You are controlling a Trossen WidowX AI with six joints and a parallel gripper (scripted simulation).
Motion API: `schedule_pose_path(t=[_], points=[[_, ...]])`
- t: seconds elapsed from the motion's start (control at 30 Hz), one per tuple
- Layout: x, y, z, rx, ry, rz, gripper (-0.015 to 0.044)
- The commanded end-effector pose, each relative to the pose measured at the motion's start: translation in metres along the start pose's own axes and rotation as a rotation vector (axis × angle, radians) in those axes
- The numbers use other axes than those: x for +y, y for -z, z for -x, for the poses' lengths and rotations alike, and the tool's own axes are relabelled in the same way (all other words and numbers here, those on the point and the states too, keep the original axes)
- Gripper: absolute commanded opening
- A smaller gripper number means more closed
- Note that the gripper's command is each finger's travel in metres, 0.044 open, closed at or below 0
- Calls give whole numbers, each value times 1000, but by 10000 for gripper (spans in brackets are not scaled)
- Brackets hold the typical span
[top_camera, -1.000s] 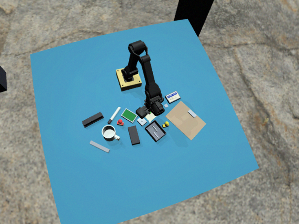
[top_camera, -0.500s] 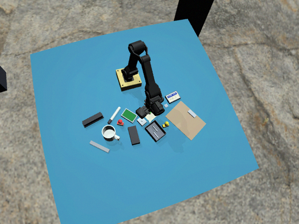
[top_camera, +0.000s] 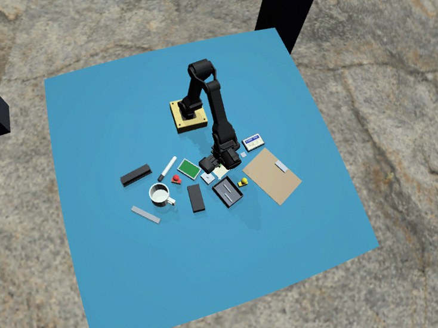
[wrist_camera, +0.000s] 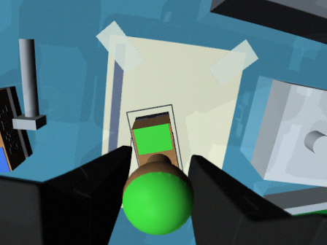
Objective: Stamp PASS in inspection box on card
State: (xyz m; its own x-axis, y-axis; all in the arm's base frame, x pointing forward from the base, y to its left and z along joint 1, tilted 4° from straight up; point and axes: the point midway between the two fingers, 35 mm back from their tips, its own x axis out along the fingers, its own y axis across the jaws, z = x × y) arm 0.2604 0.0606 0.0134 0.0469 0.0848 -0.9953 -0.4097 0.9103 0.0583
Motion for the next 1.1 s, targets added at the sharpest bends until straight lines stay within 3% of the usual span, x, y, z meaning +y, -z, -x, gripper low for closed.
schedule_pose_path(t=[0.0, 1.07], points=[[1, 0, -3, 0, -6, -5, 0], [1, -1, 0, 0, -6, -5, 0]])
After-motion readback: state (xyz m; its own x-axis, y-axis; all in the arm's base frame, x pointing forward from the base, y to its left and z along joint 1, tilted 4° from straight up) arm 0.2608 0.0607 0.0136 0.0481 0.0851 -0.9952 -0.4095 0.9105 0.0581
